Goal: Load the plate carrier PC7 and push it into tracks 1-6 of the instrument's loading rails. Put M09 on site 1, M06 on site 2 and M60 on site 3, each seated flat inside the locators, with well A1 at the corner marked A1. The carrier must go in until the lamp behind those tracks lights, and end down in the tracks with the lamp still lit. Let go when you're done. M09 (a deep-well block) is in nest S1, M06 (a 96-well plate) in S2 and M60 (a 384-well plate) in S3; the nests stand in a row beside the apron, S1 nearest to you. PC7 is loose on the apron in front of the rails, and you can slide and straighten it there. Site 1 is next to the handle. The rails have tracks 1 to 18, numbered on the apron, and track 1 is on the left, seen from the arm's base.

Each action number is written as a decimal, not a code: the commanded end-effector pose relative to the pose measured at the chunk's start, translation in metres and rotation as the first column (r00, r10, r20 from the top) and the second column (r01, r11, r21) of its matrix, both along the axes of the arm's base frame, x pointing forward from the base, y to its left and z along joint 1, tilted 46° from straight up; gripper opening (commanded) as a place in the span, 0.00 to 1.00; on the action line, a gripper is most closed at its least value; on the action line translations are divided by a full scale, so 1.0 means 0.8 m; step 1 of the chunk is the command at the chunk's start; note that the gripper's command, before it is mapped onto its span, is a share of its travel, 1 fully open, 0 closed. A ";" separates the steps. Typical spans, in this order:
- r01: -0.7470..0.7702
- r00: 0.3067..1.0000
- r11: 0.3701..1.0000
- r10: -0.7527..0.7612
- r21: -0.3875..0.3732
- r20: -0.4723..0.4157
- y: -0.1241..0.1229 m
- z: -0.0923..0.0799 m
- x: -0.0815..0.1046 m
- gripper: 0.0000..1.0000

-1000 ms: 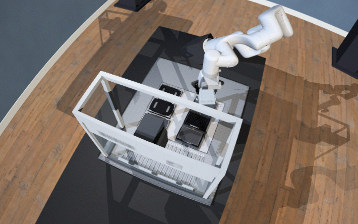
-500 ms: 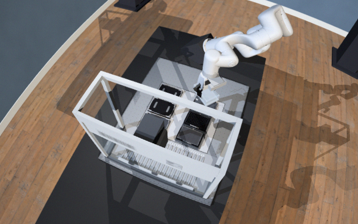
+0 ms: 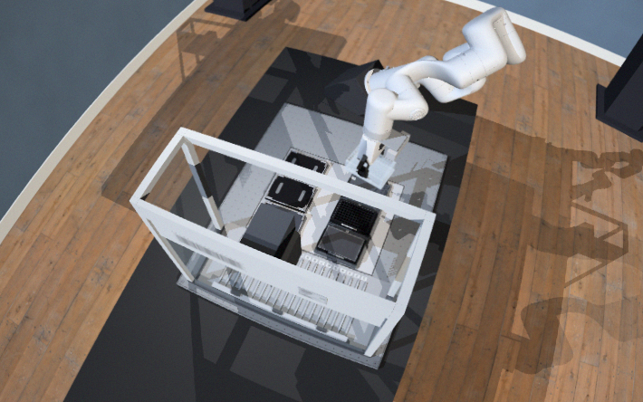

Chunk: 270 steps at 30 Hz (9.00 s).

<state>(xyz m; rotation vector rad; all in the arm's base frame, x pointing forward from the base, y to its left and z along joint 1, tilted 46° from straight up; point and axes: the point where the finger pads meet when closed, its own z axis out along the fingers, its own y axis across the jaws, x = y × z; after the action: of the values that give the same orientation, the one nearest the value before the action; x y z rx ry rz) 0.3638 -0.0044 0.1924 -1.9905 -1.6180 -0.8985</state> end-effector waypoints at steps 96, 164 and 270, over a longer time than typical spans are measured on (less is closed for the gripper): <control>-0.120 0.984 0.992 0.124 -0.041 0.124 0.090 -0.094 0.031 0.00; -0.120 0.984 0.992 0.124 -0.041 0.124 0.107 -0.111 0.037 1.00; -0.120 0.984 0.992 0.124 -0.042 0.125 0.009 -0.010 0.005 1.00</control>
<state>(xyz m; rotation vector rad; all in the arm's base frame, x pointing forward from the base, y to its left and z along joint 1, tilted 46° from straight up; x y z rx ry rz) 0.3677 0.0070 0.1804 -1.8629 -1.8151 -0.9703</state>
